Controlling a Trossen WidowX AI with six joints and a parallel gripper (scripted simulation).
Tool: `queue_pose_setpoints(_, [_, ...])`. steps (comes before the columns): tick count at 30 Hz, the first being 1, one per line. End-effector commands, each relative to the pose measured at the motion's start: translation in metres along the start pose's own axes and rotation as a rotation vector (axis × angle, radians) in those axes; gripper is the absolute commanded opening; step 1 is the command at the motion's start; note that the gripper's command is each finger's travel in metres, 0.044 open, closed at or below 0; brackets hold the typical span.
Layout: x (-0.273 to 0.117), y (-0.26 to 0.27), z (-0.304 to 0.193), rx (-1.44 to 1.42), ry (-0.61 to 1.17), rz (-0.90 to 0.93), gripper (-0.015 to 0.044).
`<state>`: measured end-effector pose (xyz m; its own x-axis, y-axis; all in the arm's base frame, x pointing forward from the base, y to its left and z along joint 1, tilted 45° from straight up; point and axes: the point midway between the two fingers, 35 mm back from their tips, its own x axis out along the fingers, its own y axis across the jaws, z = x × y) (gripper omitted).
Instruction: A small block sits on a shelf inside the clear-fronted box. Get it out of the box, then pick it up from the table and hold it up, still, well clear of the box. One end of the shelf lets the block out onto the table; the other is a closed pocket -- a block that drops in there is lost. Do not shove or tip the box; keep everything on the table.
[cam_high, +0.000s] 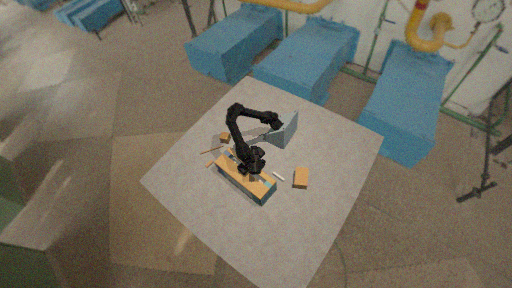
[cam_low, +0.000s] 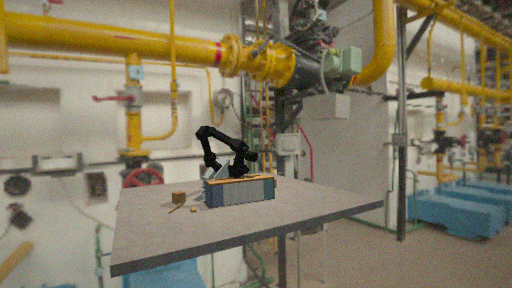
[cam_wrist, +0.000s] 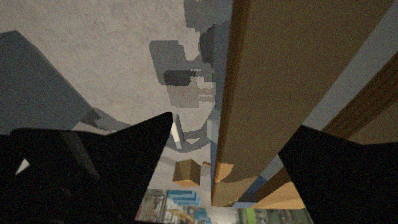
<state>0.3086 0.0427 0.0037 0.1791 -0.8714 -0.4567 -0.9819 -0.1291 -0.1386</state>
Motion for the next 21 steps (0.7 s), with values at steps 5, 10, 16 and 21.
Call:
queue_pose_setpoints(5, [0.006,0.001,-0.012,-0.008,0.008,0.0,0.04])
queue_pose_setpoints(10, [0.009,0.001,-0.02,-0.008,0.009,0.0,0.04])
queue_pose_setpoints(16, [0.012,0.001,-0.03,-0.008,0.009,0.0,0.04])
queue_pose_setpoints(21, [0.014,0.001,-0.037,-0.008,0.01,0.0,0.04])
